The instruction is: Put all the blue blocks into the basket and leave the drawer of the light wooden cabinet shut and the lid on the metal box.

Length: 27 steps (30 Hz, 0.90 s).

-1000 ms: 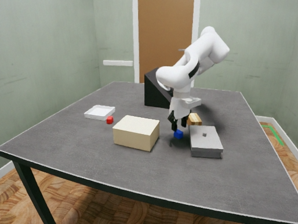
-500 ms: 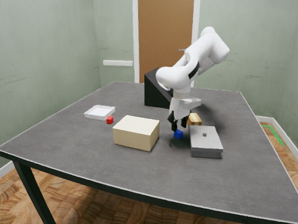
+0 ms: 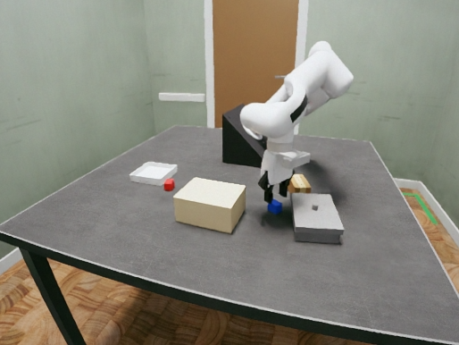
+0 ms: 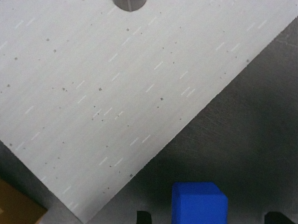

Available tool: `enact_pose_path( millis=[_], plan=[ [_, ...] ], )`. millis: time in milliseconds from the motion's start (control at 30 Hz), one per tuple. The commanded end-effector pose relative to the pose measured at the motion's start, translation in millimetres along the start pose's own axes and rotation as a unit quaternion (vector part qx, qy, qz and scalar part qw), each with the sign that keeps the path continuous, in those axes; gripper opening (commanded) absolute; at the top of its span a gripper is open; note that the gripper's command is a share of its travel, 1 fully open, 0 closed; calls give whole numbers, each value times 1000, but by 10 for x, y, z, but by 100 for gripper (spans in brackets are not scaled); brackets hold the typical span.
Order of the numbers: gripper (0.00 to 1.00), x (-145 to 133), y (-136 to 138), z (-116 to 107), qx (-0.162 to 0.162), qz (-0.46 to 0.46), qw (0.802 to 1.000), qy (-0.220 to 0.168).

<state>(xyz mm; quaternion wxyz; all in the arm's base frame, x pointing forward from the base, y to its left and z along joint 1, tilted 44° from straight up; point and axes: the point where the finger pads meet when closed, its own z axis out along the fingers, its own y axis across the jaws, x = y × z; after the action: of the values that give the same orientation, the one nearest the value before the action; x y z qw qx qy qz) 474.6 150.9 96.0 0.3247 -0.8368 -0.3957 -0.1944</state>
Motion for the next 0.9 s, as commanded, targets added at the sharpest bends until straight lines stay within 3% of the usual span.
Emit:
enact_pose_path(
  millis=[0, 867],
  plan=[
    [67, 8, 7, -13, -1, 0, 1000, 1],
    [67, 8, 7, 134, -1, 0, 1000, 1]
  ],
)
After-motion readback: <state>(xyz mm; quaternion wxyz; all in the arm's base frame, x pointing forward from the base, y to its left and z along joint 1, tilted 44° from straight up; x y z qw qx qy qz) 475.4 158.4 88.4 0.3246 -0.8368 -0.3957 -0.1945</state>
